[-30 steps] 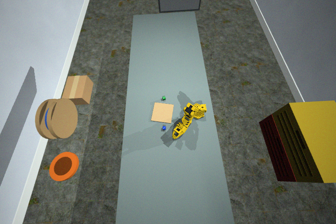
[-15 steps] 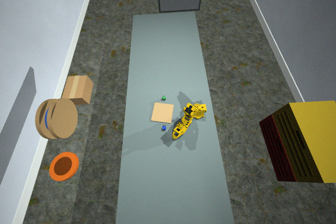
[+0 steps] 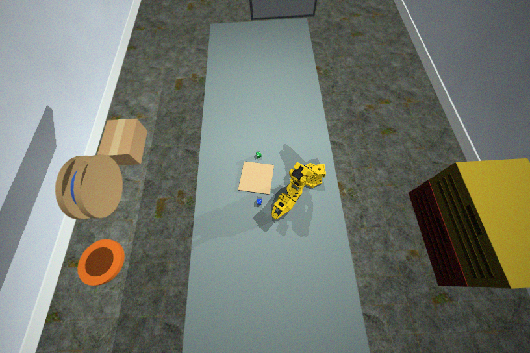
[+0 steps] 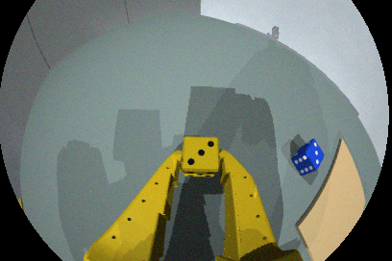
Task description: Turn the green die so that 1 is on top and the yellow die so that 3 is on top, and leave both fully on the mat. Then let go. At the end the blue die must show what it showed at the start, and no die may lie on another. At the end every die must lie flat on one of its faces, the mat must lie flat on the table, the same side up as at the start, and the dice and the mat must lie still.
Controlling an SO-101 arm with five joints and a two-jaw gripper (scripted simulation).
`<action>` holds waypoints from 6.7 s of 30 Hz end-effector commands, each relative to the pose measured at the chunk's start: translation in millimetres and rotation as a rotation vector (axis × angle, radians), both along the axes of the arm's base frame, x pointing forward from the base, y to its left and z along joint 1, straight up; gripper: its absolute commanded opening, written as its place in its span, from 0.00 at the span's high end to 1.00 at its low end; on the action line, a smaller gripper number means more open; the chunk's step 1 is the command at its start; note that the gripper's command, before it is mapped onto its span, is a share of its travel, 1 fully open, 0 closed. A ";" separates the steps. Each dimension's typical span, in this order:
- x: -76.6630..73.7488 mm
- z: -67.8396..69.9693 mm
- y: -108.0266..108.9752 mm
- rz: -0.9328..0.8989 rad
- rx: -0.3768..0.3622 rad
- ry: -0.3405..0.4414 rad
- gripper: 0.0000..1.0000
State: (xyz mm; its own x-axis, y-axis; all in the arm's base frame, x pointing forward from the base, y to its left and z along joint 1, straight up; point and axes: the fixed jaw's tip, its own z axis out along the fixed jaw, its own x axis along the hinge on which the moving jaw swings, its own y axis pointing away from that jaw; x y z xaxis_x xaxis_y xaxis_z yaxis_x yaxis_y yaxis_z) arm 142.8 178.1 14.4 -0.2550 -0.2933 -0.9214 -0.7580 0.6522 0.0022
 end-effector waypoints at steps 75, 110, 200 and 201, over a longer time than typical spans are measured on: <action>4.2 55.4 1.5 -0.007 0.022 -0.028 0.71; 6.0 141.5 3.4 -0.008 0.338 -0.303 0.72; -0.2 146.0 14.6 0.007 -0.479 0.441 0.72; -0.3 146.0 14.6 0.007 -0.480 0.442 0.72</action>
